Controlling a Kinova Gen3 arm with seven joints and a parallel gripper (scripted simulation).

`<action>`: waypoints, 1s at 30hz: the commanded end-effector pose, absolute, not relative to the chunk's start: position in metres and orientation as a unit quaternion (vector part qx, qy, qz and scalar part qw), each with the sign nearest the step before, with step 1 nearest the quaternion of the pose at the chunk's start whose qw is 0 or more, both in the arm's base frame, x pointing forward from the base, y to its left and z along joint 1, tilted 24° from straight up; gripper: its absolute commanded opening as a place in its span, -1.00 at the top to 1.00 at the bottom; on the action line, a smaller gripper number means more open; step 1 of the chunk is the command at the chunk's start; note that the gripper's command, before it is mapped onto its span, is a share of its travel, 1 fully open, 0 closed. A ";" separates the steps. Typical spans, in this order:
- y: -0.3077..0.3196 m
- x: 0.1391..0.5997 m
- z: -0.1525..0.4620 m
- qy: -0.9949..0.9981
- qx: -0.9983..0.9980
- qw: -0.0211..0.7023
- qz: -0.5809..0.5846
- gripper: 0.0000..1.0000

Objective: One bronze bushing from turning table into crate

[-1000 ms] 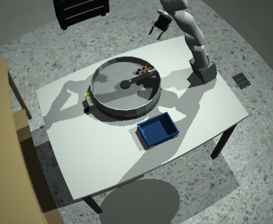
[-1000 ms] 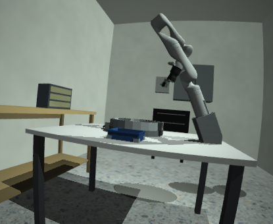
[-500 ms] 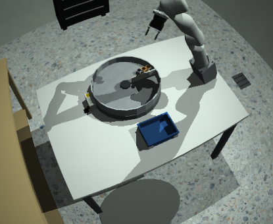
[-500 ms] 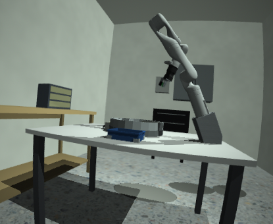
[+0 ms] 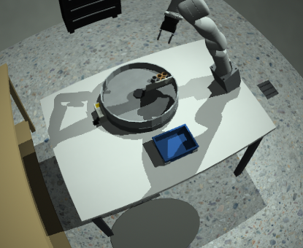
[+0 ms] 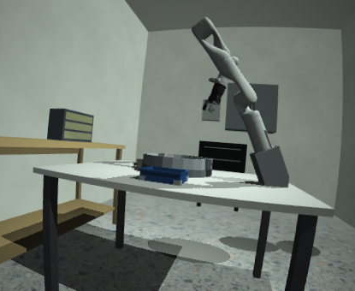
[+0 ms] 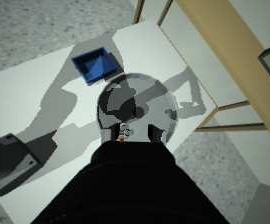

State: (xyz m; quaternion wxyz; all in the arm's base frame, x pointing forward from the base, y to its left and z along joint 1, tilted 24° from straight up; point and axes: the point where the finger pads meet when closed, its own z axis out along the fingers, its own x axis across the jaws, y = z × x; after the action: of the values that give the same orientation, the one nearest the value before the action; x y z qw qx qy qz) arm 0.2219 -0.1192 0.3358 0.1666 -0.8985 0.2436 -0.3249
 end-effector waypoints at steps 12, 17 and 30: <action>-0.119 0.246 0.357 0.143 -0.929 0.135 -0.313 -1.00; -0.118 0.257 0.366 0.095 -0.940 0.120 -0.306 -1.00; -0.117 0.274 0.380 0.024 -0.950 0.098 -0.295 -1.00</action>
State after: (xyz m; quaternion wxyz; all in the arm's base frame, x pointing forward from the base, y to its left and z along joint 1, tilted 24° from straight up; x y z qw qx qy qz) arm 0.2741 -0.1168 0.3801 0.0977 -0.9504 0.0239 -0.2942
